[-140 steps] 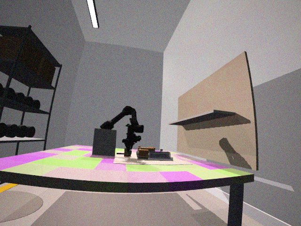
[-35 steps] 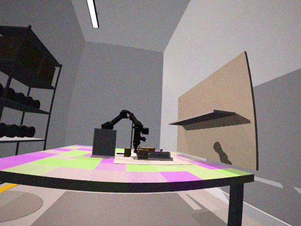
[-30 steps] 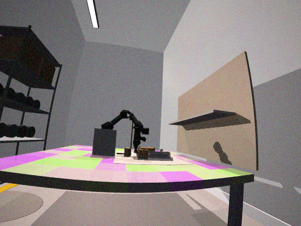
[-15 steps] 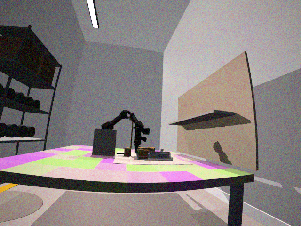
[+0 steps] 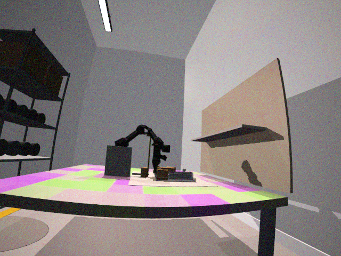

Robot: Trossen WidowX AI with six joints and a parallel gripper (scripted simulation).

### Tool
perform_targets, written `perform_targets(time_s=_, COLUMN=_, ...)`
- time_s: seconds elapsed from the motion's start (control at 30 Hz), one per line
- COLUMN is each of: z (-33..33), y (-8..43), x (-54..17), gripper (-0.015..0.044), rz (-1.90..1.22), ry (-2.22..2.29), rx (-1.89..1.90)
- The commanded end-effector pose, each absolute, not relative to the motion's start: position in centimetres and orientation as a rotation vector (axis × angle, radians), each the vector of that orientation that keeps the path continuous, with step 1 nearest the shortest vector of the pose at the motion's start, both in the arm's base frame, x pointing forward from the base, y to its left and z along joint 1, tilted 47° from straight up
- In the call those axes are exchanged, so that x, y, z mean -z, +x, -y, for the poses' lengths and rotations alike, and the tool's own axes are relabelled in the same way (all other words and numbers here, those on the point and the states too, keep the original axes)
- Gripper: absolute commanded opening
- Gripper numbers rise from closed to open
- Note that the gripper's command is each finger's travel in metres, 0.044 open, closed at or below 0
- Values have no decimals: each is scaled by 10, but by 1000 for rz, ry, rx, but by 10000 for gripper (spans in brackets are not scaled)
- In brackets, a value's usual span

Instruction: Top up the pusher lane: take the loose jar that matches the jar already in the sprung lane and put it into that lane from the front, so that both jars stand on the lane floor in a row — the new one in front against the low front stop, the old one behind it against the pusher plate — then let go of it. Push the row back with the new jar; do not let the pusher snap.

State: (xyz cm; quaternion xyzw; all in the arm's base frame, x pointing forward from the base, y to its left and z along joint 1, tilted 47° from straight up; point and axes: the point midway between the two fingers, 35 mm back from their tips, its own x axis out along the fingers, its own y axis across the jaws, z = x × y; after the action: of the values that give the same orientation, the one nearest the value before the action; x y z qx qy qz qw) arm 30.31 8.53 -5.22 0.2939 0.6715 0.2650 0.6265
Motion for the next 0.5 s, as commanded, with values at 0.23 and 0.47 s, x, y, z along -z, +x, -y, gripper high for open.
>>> perform_targets(time_s=0.23, z=-85, y=315, x=50, gripper=0, rz=-1515, ry=667, rx=-615)
perform_targets(time_s=0.47, z=-85, y=318, x=49, gripper=0, rz=-1514, ry=667, rx=-615)
